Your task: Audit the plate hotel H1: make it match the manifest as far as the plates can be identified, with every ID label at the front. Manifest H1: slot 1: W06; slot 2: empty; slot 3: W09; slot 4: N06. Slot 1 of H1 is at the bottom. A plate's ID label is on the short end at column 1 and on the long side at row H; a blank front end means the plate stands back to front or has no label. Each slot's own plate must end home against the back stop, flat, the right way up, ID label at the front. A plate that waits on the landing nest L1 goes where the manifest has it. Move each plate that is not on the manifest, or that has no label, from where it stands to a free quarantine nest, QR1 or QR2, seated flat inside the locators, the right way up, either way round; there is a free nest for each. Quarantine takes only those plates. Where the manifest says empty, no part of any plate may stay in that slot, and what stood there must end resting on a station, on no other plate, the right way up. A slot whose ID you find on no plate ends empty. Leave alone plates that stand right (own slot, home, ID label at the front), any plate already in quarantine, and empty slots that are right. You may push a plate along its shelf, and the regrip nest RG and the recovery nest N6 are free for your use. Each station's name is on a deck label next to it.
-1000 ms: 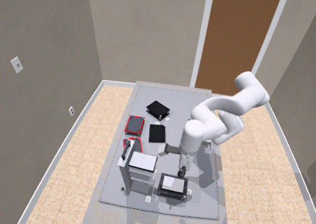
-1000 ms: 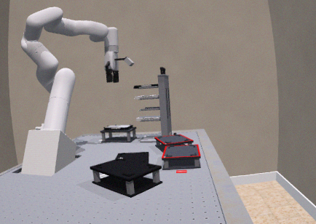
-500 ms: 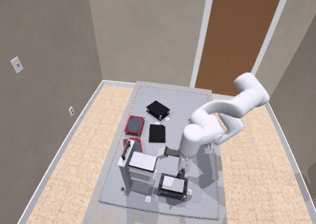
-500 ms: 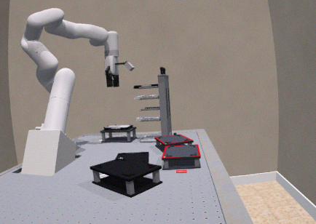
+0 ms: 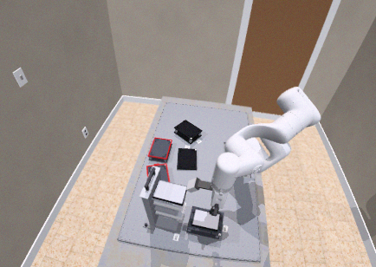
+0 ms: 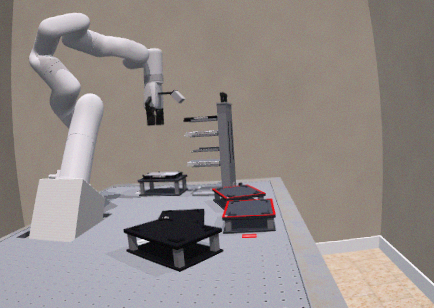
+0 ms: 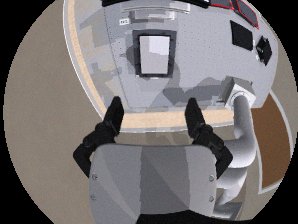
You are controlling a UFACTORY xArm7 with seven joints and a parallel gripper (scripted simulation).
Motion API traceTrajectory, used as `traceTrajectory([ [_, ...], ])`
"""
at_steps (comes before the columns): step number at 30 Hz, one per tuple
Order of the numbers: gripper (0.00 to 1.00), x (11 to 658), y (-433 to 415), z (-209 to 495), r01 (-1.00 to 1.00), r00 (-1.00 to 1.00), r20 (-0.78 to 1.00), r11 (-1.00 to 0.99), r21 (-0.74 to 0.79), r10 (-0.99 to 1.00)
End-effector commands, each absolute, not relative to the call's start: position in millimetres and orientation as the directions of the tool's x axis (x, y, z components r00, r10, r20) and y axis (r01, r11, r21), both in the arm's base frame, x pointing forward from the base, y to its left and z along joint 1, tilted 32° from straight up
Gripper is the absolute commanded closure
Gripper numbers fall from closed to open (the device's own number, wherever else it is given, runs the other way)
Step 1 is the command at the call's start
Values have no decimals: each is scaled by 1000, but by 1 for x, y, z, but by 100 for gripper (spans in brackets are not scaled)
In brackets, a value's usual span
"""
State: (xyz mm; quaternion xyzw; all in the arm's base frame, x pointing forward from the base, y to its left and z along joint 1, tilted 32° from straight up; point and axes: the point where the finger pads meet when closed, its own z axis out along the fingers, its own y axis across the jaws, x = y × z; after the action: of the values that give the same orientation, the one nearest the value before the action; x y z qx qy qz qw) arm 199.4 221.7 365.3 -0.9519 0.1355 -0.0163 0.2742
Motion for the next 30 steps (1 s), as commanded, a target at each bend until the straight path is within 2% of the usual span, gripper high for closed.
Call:
traceTrajectory([
  [1,0,200,224,363,-248,963,-42,-811,-529,-268],
  [30,0,205,247,326,-248,963,-42,-811,-529,-267],
])
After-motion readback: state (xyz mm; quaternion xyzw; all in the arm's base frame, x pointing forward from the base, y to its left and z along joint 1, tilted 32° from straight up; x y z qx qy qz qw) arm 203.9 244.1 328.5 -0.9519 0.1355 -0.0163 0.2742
